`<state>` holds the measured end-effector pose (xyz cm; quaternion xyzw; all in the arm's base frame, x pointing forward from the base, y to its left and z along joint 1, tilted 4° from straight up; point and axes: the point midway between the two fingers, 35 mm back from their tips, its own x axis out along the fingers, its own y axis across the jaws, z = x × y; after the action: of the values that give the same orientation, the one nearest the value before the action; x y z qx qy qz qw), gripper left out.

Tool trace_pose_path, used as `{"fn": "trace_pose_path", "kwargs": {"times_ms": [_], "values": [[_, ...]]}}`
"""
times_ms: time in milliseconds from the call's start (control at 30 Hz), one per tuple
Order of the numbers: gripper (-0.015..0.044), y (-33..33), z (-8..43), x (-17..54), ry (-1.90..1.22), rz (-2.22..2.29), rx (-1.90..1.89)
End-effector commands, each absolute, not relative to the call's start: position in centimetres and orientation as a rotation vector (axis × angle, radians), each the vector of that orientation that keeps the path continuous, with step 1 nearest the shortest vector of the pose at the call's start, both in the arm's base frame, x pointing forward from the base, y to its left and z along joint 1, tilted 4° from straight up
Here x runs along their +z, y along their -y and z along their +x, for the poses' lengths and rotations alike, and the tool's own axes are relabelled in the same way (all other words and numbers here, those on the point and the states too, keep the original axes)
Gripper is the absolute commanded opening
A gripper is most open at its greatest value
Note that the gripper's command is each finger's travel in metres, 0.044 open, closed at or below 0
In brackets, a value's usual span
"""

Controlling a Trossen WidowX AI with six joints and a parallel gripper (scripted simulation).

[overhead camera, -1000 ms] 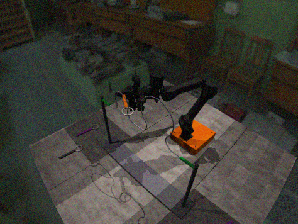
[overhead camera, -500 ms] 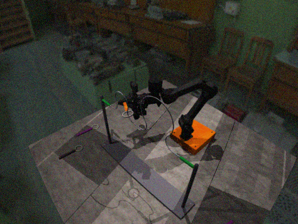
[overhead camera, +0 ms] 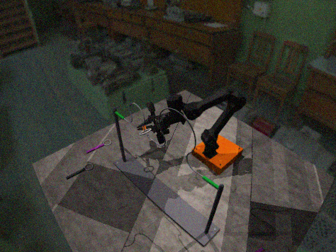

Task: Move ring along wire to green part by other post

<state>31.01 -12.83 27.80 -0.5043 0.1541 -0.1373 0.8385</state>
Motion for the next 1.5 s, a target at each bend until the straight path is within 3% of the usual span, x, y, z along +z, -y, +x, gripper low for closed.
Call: {"fn": "trace_pose_path", "kwargs": {"times_ms": [0,1467], "values": [[-0.0150,12.1,30.9,26.5,-0.348,-0.969,-0.270],[-0.0150,0.6,29.8,20.4,-0.479,-0.166,-0.048]]}}
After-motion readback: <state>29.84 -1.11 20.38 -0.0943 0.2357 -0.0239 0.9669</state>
